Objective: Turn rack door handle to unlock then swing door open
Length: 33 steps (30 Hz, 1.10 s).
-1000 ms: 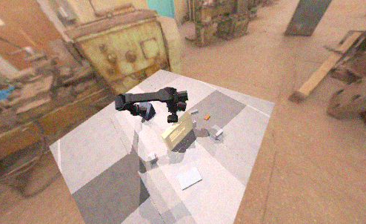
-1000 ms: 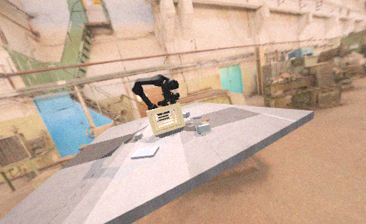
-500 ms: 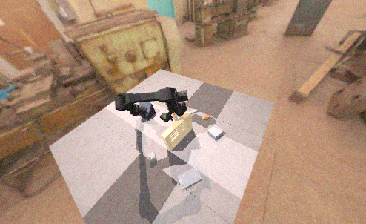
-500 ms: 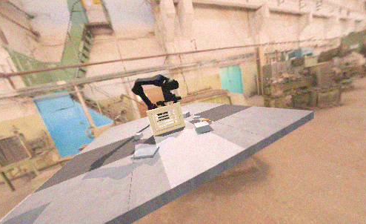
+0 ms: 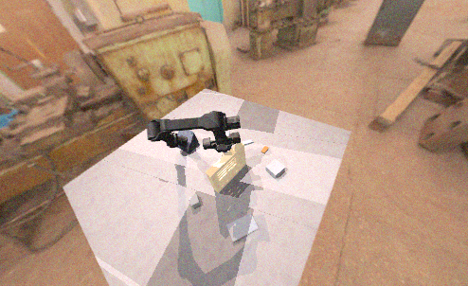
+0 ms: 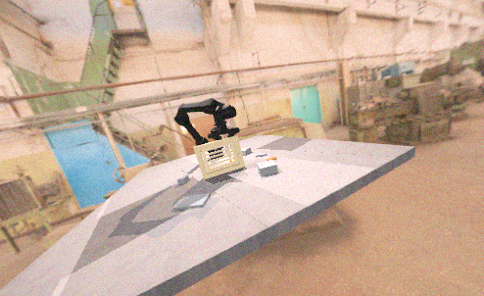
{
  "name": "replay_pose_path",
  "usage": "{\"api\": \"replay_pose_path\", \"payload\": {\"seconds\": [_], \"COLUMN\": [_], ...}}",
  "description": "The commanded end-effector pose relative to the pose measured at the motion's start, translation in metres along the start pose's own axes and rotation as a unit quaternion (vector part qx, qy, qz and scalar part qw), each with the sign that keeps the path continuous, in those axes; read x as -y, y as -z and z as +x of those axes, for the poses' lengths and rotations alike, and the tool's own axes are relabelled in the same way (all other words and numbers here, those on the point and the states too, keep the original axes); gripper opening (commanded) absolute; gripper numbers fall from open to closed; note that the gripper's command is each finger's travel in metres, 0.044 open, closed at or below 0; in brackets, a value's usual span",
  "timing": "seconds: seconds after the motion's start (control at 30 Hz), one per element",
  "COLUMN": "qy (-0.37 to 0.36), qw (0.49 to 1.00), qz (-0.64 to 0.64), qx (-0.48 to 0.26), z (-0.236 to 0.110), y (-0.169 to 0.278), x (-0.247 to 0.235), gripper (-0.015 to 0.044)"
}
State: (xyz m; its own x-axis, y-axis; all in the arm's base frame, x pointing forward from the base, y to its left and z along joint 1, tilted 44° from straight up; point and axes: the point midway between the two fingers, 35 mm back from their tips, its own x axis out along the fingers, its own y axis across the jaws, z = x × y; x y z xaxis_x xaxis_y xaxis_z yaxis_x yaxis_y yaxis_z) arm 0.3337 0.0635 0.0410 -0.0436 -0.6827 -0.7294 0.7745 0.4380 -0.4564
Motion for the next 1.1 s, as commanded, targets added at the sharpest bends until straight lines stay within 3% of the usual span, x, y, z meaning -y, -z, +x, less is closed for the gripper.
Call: {"api": "replay_pose_path", "payload": {"seconds": [0.0,0.47,0.9,1.07], "qy": [0.001,0.001,0.001,0.001], "qw": [0.985,0.868,0.860,0.860], "qz": [0.175,0.496,0.510,0.510], "qx": [0.000,0.001,0.001,0.001], "z": [0.0003,0.0005,0.0005,0.0005], "y": [-0.0005,-0.0008,-0.0008,-0.0008], "x": [0.0003,0.0001,0.0001,0.0001], "gripper": [0.0290,0.0290,0.0290,0.0159]}}
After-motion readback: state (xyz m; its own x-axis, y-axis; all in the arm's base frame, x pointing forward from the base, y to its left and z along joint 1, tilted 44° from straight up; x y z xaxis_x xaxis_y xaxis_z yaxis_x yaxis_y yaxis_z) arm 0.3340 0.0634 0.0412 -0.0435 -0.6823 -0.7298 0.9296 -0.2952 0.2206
